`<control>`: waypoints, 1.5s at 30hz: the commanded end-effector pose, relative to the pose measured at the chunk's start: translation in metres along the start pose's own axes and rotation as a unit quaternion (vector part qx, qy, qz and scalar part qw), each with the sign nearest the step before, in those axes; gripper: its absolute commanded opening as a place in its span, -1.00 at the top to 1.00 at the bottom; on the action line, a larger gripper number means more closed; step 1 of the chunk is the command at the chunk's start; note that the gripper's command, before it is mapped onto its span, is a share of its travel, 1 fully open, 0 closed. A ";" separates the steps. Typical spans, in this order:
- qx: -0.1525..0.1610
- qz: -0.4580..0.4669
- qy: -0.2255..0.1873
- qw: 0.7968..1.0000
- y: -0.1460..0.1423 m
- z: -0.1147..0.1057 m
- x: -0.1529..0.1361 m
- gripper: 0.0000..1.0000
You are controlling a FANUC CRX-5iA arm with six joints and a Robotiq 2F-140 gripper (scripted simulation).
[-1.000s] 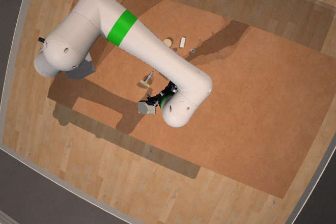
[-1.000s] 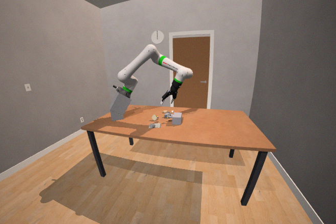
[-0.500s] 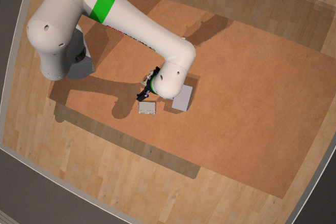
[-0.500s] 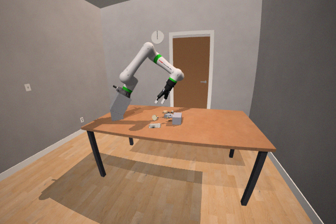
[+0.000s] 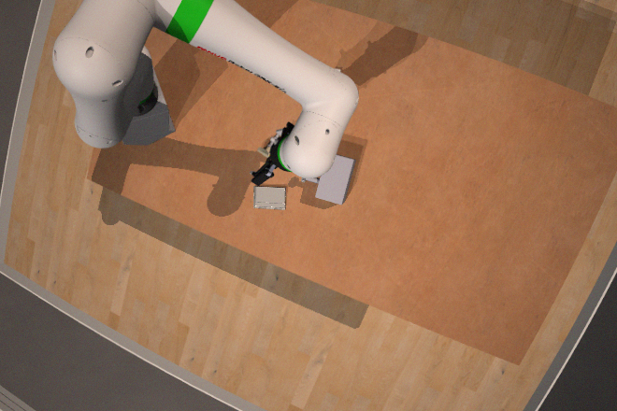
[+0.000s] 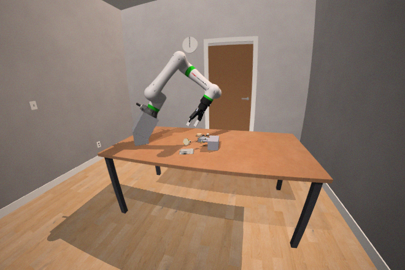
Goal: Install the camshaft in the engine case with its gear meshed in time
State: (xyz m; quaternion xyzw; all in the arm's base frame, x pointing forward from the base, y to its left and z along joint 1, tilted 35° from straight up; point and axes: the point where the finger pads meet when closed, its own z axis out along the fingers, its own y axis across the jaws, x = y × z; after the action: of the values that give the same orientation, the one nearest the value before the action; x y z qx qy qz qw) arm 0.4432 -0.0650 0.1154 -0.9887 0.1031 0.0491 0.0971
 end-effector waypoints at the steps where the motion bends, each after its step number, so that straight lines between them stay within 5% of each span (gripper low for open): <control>1: 0.000 0.000 0.001 1.000 -0.003 0.008 0.005 -1.00; 17: 0.000 0.000 0.001 1.000 -0.019 0.052 0.027 -1.00; 28: 0.000 0.000 0.001 1.000 -0.022 0.058 0.030 -1.00; 29: 0.000 0.000 0.001 1.000 -0.022 0.058 0.030 0.42; 45: 0.000 0.000 0.001 1.000 -0.022 0.058 0.030 0.42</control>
State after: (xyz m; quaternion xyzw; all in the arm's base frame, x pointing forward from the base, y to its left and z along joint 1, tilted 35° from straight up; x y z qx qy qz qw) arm 0.4726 -0.0377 0.0582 -0.9887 0.1032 0.0491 0.0970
